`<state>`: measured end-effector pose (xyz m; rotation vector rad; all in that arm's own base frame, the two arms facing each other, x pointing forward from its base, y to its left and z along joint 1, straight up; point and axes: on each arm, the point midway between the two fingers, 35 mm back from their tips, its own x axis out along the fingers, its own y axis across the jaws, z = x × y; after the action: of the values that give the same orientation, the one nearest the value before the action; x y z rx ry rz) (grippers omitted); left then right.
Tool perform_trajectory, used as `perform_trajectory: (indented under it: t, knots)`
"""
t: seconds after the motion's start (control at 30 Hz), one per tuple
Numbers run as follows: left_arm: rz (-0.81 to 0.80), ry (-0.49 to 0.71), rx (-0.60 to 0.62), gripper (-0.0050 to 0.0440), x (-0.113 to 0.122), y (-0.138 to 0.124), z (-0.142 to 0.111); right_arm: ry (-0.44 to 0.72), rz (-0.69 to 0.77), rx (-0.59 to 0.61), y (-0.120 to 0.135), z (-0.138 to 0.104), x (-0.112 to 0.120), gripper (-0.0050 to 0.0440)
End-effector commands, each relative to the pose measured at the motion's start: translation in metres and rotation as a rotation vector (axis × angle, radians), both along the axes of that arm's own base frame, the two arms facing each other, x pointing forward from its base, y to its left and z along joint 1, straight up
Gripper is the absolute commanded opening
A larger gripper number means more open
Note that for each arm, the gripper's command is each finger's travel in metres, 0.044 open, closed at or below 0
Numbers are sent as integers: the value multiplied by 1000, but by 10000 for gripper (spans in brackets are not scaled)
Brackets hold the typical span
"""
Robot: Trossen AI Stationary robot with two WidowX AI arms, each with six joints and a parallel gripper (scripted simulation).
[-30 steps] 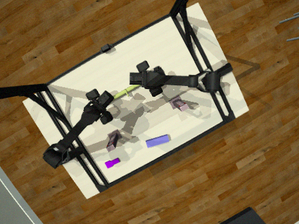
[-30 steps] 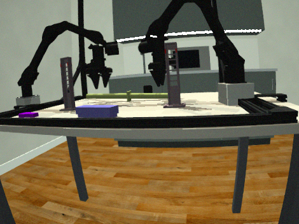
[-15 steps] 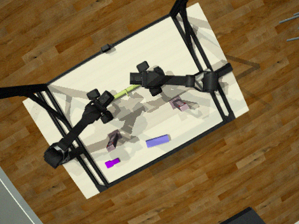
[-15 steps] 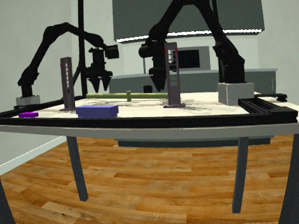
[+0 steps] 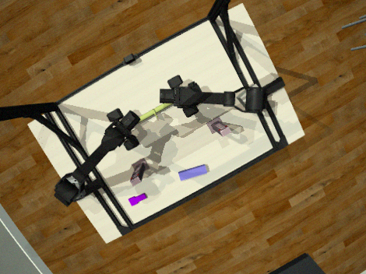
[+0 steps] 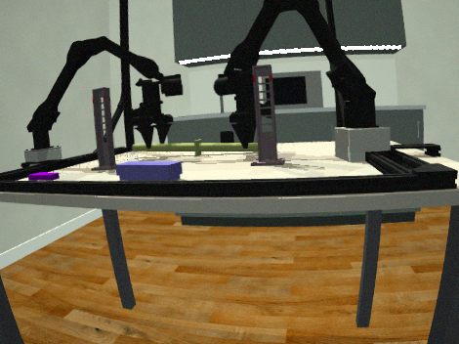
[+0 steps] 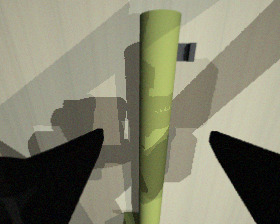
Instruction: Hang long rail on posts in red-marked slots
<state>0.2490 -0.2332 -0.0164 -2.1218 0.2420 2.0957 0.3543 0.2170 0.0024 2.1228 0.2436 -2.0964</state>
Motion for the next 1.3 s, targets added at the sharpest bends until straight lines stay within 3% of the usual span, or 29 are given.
perform_trajectory:
  t: [0.0,0.2,0.3,0.37,0.8,1.27]
  knots:
    - [-3,11,10,440,-3,3,-8,11,3,-11,-2,-9,-3,440]
    - [-3,11,10,440,-3,3,-9,11,3,-11,-2,-9,-3,440]
    - [-3,11,10,368,-3,3,-9,11,3,-11,-2,-9,-3,368]
    - [-3,11,10,368,-3,3,-9,11,3,-11,-2,-9,-3,368]
    - [-3,11,10,56,-3,3,-9,11,3,-11,-2,-9,-3,56]
    - [-3,11,10,56,-3,3,-9,11,3,-11,-2,-9,-3,56]
